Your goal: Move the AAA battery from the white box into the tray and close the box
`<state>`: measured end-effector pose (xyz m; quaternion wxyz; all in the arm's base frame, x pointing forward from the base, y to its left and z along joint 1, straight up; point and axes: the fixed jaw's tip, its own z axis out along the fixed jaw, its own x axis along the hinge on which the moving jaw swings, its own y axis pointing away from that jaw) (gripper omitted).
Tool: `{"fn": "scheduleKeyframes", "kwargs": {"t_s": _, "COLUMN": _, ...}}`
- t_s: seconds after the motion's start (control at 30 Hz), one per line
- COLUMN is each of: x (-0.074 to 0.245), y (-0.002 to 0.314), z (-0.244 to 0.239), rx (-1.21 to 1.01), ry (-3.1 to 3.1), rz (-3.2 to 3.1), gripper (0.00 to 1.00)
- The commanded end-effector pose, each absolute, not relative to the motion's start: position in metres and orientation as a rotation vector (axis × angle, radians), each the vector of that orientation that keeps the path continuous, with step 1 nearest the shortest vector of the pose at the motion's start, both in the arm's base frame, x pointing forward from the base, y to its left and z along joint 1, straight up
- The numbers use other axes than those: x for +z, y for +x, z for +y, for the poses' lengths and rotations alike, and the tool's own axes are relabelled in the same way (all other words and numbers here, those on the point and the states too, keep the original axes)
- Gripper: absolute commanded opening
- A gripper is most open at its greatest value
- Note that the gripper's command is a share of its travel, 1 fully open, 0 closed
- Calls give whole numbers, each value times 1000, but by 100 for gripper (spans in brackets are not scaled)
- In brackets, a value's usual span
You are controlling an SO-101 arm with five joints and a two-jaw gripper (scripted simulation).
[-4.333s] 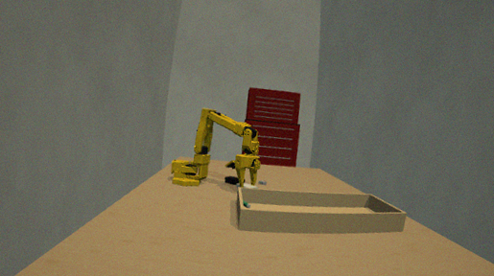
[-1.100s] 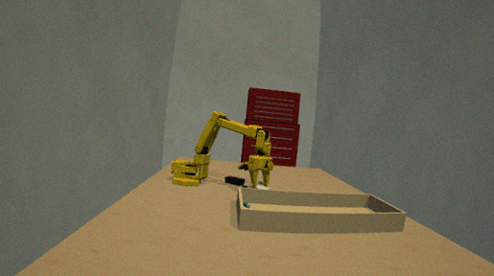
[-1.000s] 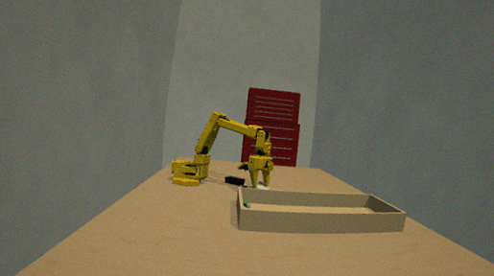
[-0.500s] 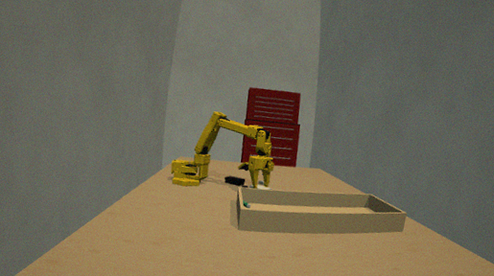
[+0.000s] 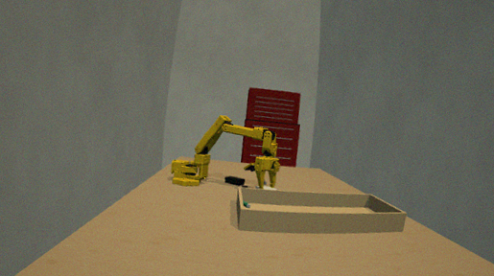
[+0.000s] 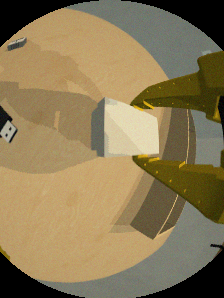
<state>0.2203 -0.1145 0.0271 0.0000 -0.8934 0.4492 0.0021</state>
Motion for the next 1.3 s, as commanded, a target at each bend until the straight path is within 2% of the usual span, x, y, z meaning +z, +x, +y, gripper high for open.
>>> {"fn": "scheduleKeyframes", "kwargs": {"t_s": 0.0, "x": 28, "y": 223, "z": -113, "rx": 0, "ry": -2805, "rz": 1415, "gripper": 20}}
{"fn": "scheduleKeyframes", "kwargs": {"t_s": 0.5, "x": 28, "y": 223, "z": -113, "rx": 0, "ry": -2805, "rz": 1415, "gripper": 20}}
{"fn": "scheduleKeyframes", "kwargs": {"t_s": 0.83, "x": 26, "y": 242, "z": -118, "rx": -41, "ry": -2802, "rz": 1416, "gripper": 20}}
{"fn": "scheduleKeyframes", "kwargs": {"t_s": 1.27, "x": 26, "y": 243, "z": -118, "rx": -43, "ry": -2802, "rz": 1416, "gripper": 20}}
